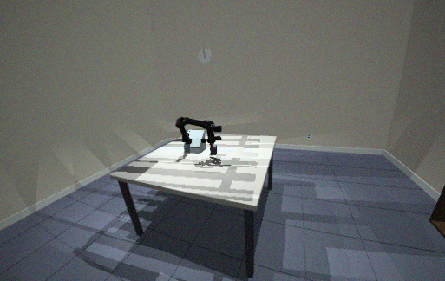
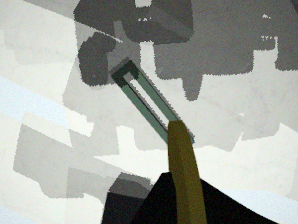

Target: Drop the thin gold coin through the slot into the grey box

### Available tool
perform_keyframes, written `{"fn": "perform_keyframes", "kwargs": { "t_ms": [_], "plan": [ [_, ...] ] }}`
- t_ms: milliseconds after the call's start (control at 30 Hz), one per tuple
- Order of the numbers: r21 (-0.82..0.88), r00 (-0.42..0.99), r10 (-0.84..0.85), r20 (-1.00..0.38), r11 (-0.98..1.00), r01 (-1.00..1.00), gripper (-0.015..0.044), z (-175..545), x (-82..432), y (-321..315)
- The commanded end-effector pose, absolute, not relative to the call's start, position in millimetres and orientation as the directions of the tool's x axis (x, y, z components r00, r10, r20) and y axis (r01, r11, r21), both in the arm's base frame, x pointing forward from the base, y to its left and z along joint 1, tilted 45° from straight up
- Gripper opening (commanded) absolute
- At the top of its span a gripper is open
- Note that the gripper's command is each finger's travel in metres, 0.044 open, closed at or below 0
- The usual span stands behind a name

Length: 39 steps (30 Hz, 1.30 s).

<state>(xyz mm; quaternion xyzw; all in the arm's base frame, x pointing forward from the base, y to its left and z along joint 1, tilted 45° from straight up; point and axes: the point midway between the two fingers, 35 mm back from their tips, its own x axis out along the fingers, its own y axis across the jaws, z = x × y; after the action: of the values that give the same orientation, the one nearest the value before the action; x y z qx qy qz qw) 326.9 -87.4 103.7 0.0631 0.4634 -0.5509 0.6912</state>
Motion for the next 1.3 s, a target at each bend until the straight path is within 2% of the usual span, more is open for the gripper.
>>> {"fn": "perform_keyframes", "kwargs": {
  "t_ms": [0,233,1267],
  "plan": [
    [-0.343,-0.040,-0.701,-0.712,0.297,0.891,0.0000,103.1,324.7,-87.2],
    [-0.222,-0.040,-0.701,-0.712,0.170,0.960,0.0000,103.5,323.4,-87.3],
    [-0.218,-0.038,-0.691,-0.722,0.175,0.960,0.0000,58.0,313.2,-38.7]
  ]
}}
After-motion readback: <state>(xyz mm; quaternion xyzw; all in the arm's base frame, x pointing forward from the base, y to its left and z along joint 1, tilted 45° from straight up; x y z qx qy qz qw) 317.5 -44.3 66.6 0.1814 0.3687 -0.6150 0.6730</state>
